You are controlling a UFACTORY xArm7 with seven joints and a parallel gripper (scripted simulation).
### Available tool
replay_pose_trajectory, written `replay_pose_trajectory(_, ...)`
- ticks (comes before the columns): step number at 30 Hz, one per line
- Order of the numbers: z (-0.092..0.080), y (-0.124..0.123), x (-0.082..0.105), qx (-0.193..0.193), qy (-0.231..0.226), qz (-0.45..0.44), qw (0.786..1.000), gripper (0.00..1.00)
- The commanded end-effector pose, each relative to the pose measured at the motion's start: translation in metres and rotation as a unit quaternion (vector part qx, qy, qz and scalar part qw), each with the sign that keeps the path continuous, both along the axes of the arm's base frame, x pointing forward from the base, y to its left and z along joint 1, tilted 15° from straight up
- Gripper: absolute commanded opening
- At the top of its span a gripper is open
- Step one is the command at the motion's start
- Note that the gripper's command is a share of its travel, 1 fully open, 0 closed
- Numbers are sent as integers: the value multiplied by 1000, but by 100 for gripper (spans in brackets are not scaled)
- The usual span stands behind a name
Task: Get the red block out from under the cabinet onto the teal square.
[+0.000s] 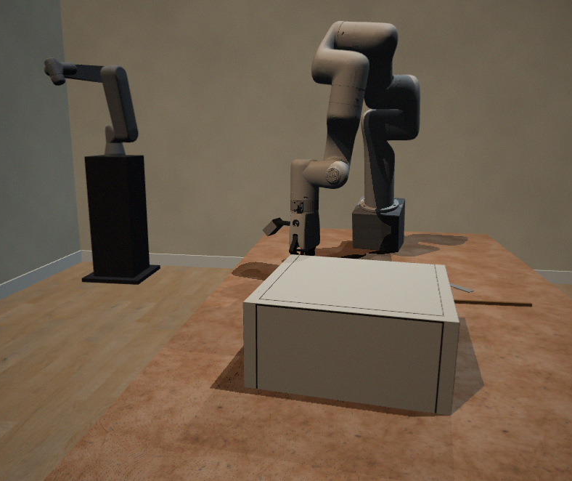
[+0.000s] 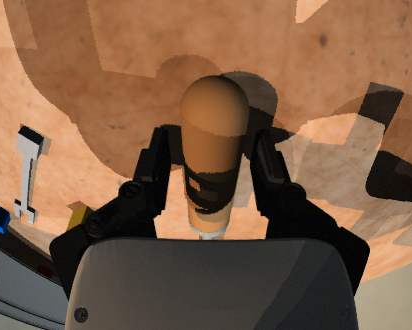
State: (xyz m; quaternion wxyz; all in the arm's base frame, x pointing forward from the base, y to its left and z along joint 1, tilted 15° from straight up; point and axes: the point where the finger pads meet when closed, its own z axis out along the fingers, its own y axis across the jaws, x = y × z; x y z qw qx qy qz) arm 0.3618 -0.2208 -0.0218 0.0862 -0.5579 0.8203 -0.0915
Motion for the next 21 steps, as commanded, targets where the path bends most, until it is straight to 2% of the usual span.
replay_pose_trajectory(1, 1, -1, 1, -1, -1, 0, 1000, 58)
replay_pose_trajectory(11, 1, -1, 1, -1, -1, 0, 1000, 58)
replay_pose_trajectory(12, 1, -1, 1, -1, -1, 0, 1000, 0)
replay_pose_trajectory(21, 1, -1, 1, -1, -1, 0, 1000, 0)
